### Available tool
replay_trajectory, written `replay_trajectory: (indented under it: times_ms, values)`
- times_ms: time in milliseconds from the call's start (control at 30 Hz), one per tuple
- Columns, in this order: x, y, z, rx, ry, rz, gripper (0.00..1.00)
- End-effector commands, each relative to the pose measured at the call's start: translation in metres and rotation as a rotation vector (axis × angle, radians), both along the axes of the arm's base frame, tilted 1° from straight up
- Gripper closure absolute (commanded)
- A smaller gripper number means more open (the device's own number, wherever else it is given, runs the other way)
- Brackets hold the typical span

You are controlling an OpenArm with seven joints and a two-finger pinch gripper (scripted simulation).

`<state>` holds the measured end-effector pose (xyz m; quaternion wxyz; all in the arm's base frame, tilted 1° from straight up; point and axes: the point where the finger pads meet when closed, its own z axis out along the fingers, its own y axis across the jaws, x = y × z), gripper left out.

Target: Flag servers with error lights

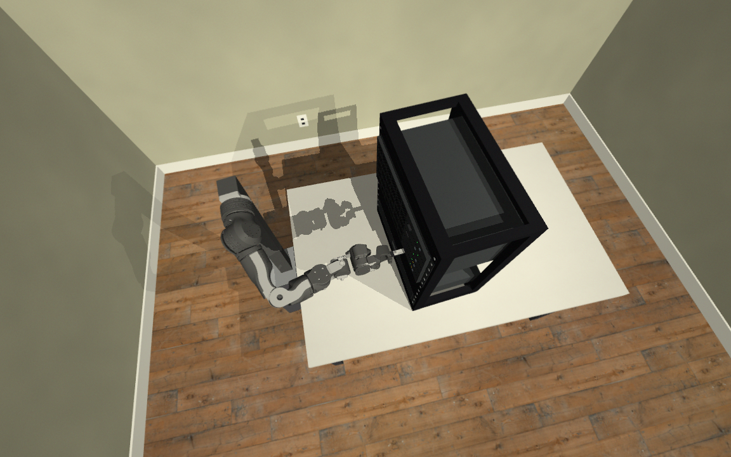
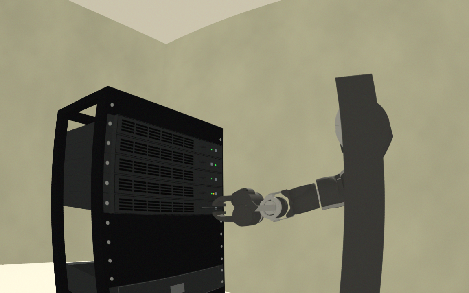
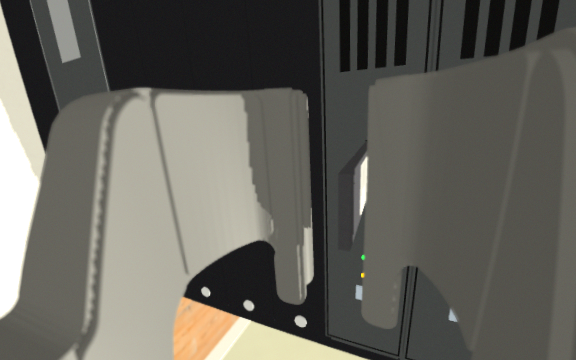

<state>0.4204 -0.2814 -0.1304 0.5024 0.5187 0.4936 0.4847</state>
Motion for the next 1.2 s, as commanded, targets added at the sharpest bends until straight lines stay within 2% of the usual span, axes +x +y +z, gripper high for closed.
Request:
replay_trajectory:
  times_ms: [0, 800, 900, 1167]
  values:
    - [0.000, -0.001, 0.004, -0.003, -0.012, -0.001, 0.90]
    - [-0.001, -0.001, 0.004, -0.002, -0.013, 0.000, 0.90]
    - [-0.009, -0.001, 0.004, -0.003, -0.013, -0.001, 0.90]
    - [-0.047, -0.001, 0.006, -0.003, -0.012, -0.001, 0.90]
